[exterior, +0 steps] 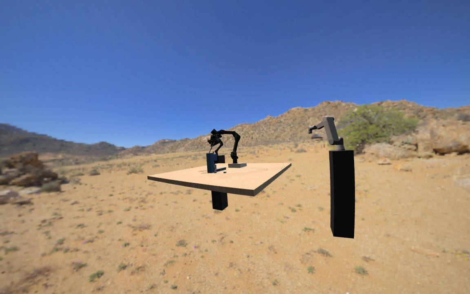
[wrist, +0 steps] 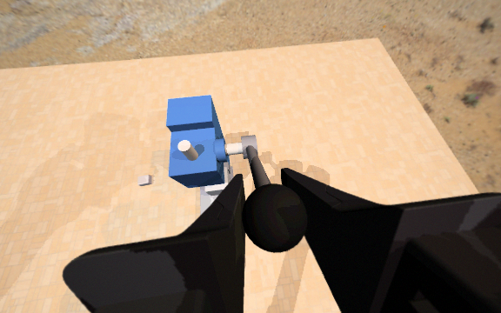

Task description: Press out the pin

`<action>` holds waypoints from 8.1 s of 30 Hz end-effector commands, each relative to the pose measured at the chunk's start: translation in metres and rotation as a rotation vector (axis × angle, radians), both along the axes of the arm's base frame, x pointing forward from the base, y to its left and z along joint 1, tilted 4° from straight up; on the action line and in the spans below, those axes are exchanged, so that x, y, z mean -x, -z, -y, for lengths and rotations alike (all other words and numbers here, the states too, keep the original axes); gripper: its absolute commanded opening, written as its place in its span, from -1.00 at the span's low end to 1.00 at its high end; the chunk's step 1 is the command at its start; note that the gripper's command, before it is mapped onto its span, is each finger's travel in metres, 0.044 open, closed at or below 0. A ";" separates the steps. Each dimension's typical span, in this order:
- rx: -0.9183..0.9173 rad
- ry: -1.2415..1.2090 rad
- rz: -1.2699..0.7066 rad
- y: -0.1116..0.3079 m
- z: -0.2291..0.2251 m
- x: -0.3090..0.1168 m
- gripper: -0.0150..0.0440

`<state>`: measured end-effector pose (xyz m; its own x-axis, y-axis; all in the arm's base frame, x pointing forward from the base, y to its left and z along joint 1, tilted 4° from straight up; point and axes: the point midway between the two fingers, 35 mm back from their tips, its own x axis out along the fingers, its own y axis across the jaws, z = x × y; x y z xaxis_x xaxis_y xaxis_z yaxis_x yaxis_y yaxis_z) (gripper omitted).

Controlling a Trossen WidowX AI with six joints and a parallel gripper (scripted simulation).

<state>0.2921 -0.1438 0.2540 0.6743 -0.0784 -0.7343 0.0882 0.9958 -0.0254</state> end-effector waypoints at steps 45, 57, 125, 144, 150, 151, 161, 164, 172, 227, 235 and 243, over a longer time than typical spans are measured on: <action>-0.003 0.004 -0.016 0.018 -0.001 0.021 -0.49; -0.002 0.004 -0.017 0.022 -0.001 0.025 -0.49; -0.002 0.004 -0.018 0.046 -0.003 0.043 -0.49; -0.002 0.005 -0.019 0.053 -0.003 0.048 -0.49; -0.002 0.005 -0.019 0.056 -0.003 0.049 -0.49; -0.002 0.005 -0.019 0.056 -0.003 0.049 -0.49; -0.002 0.005 -0.019 0.060 -0.003 0.051 -0.49; -0.002 0.005 -0.019 0.062 -0.003 0.052 -0.49; -0.002 0.005 -0.019 0.065 -0.003 0.053 -0.49; -0.002 0.005 -0.020 0.089 -0.003 0.062 -0.49; -0.002 0.005 -0.020 0.093 -0.003 0.063 -0.49; -0.002 0.005 -0.020 0.096 -0.003 0.064 -0.49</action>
<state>0.2315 -0.1406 0.1679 0.6753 -0.0804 -0.7331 0.0876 0.9957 -0.0284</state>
